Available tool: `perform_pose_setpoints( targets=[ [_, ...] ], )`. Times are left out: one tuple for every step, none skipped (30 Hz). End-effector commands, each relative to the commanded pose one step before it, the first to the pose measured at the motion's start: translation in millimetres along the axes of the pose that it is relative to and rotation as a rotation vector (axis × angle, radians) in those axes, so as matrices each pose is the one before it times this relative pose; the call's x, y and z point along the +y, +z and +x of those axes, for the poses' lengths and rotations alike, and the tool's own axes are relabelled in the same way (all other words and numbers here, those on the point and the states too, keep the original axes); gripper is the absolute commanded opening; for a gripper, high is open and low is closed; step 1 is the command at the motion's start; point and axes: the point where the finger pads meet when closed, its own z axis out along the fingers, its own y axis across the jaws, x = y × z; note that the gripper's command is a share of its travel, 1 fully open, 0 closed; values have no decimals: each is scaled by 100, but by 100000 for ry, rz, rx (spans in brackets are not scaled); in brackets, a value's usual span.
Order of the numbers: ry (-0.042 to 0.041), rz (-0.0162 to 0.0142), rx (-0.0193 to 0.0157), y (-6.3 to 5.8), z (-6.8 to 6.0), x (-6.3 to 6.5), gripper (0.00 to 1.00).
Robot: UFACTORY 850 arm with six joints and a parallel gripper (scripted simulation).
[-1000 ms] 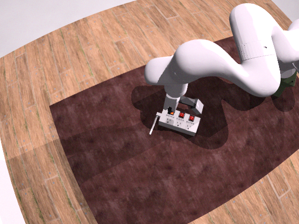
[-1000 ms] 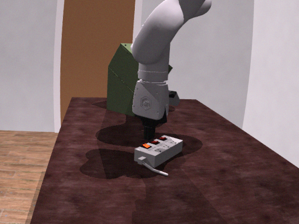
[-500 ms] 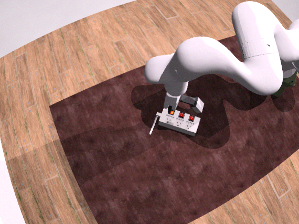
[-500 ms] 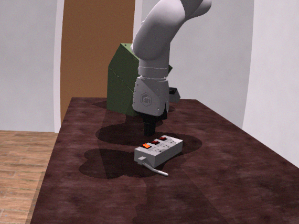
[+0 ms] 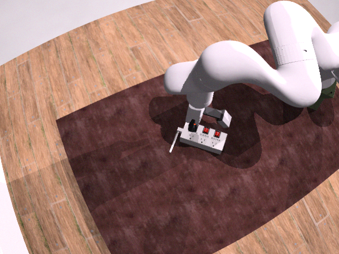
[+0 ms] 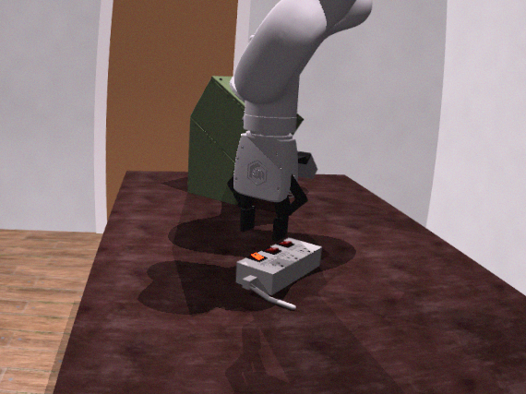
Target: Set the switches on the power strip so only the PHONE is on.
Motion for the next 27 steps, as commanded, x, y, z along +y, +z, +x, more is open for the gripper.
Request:
perform_pose_setpoints(
  targets=[
    [-34,-75,-142,-717,-82,50,100],
    [0,-1,0,-387,0,0,100],
    [0,0,0,-447,0,0,100],
    [0,0,0,-499,0,0,100],
    [0,0,0,-541,0,0,100],
    [0,1,0,-574,0,0,100],
    [0,-1,0,-594,0,0,100],
    [0,0,0,-605,0,0,100],
    [0,0,0,-606,0,0,100],
    [0,1,0,-596,0,0,100],
    [0,0,0,-577,0,0,100],
    [0,-1,0,-549,0,0,100],
    [0,0,0,-513,0,0,100],
    [0,0,0,-471,0,0,100],
    [0,1,0,-422,0,0,100],
    [0,-1,0,-369,0,0,100],
    [0,0,0,0,0,0,100],
    [0,0,0,0,0,0,100],
    [0,-1,0,-313,0,0,100],
    [0,1,0,-256,0,-1,100],
    [0,-1,0,-198,0,1,100],
    [0,0,0,-144,0,0,100],
    [0,1,0,-94,0,0,100],
    [0,1,0,-52,0,0,100],
    [0,0,0,-20,0,0,100],
    [0,0,0,-3,0,0,100],
    [0,0,0,0,0,0,100]
  ],
)
